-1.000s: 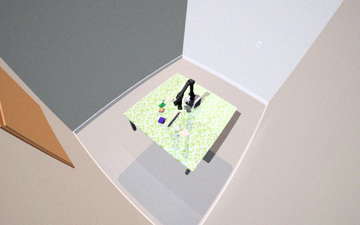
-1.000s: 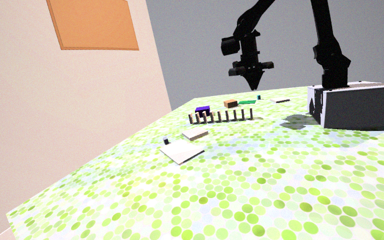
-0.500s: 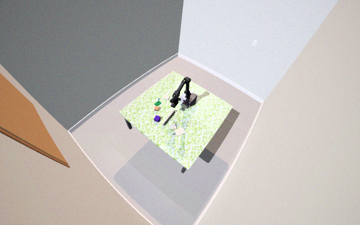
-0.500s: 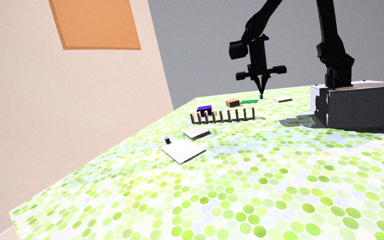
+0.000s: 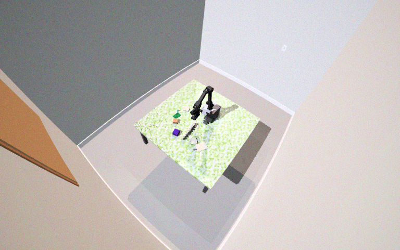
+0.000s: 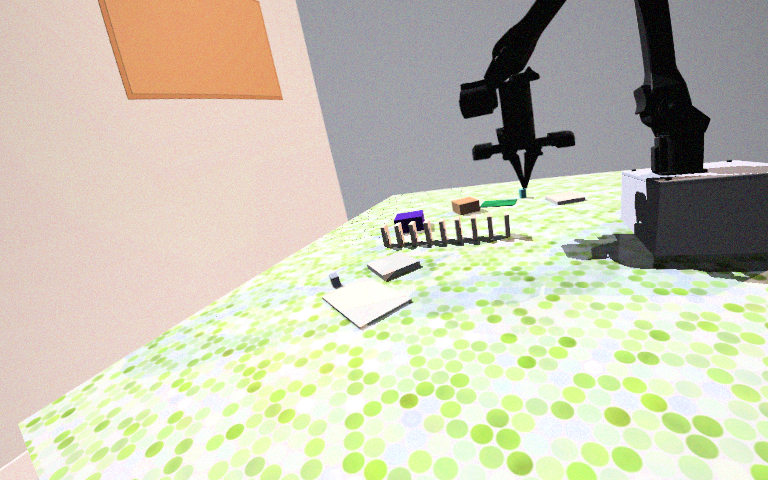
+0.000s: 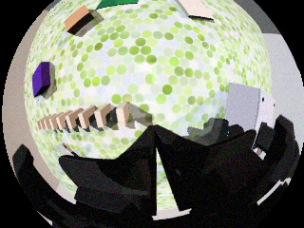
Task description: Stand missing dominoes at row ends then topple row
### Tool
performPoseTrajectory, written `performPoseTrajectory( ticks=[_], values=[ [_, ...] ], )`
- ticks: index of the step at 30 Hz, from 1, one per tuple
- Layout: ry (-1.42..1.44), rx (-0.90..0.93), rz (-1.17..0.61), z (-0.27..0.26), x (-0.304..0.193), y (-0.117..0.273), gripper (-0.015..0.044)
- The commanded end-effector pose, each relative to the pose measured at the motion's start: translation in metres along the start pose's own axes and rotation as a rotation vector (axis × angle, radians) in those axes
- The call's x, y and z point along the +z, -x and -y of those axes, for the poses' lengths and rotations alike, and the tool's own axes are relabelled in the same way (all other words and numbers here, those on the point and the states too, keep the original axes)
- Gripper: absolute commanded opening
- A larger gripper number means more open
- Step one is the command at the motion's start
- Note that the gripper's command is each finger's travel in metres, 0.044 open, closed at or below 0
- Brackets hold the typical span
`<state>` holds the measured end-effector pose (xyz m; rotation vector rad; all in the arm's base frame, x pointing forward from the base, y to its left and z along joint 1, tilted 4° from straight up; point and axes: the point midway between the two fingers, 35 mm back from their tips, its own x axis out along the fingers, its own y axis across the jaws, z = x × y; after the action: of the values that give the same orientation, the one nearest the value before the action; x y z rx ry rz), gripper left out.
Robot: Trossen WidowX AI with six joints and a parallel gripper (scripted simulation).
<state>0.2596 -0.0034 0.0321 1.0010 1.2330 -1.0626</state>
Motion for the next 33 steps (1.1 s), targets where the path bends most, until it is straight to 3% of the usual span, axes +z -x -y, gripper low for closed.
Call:
performPoseTrajectory(
  ticks=[1,26,33],
  values=[
    [-0.005,0.005,0.003,0.0,0.001,0.001,0.0],
    [-0.005,0.005,0.003,0.0,0.001,0.001,0.0],
    [-0.005,0.005,0.003,-0.002,-0.004,-0.077,0.0]
  ],
)
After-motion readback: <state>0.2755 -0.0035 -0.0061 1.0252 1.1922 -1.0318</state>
